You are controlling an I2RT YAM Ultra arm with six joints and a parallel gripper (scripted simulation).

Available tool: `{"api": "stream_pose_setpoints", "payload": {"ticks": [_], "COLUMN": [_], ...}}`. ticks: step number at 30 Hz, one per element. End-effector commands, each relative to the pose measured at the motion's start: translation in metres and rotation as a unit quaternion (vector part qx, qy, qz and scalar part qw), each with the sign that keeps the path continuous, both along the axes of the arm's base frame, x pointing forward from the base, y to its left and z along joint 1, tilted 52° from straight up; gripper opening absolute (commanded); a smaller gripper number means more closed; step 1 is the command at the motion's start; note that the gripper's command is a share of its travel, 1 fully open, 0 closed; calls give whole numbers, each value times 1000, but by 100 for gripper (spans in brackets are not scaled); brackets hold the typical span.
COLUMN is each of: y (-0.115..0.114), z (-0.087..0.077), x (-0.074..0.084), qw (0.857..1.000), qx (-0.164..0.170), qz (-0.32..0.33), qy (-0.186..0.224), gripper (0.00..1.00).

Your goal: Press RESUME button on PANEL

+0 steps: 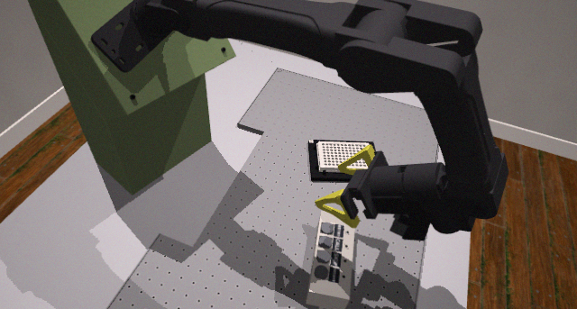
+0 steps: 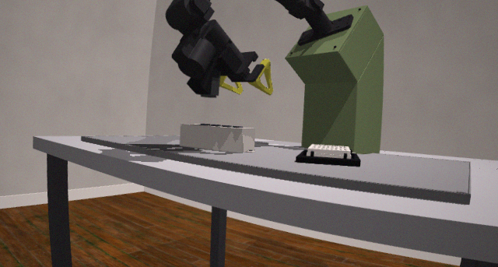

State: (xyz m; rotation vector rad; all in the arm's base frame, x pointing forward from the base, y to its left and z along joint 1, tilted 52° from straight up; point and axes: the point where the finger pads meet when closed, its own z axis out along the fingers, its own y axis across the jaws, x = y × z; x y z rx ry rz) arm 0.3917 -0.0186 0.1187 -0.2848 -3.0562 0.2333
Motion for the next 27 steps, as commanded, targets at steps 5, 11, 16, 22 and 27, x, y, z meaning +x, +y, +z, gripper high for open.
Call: {"api": "stream_pose_setpoints", "payload": {"ticks": [5, 11, 16, 22, 27], "y": [1, 1, 1, -14, -11], "z": [4, 4, 4, 9, 10], "x": [0, 0, 0, 10, 14], "qw": [1000, 1000, 1000, 996, 990], "qx": [0, 0, 0, 7, 7], "qz": [1, 1, 1, 36, 67], "qy": [-4, -4, -4, -83, -122], "gripper": [100, 100, 100, 0, 0]}}
